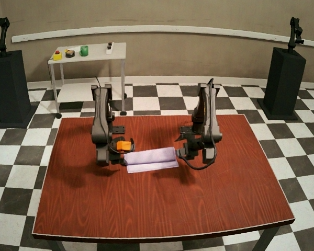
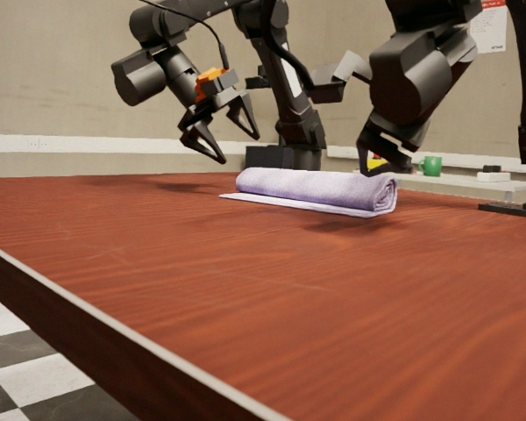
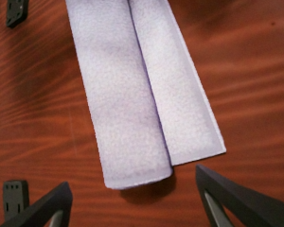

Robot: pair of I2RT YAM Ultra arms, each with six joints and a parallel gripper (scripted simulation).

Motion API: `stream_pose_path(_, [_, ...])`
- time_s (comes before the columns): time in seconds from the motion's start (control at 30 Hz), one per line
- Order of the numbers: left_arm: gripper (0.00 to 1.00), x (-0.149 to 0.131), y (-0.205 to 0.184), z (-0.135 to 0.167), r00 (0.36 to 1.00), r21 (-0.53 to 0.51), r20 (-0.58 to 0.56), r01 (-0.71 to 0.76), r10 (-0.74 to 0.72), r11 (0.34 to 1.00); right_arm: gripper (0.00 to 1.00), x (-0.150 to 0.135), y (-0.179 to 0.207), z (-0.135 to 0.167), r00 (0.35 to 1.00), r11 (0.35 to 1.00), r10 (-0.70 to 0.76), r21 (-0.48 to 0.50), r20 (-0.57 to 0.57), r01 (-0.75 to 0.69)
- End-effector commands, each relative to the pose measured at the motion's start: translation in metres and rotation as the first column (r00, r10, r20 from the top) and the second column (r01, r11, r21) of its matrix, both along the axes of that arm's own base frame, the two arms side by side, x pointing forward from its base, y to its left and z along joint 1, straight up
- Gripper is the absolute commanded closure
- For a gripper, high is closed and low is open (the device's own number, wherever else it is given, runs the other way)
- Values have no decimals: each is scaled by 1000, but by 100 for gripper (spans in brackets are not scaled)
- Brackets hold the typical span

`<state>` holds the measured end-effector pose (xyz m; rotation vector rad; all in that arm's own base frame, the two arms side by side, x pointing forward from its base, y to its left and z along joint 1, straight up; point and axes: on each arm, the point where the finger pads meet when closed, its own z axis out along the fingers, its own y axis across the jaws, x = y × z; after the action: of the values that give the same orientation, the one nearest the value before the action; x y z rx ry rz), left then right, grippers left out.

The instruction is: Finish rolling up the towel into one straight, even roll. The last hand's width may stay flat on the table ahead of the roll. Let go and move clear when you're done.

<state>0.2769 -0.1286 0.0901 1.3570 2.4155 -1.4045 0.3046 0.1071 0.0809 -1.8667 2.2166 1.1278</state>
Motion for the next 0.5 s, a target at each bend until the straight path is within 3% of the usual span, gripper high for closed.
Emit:
stream_pose_path(0.0, [15,-7,6,13,999,13,48,1,-2,1000,15,7,-6,15,989,993,116,32,-86,-114])
stream_pose_path(0.47, [15,-49,43,48,934,199,354,-35,-39,979,15,-5,-36,51,958,989,151,-30,245,-148])
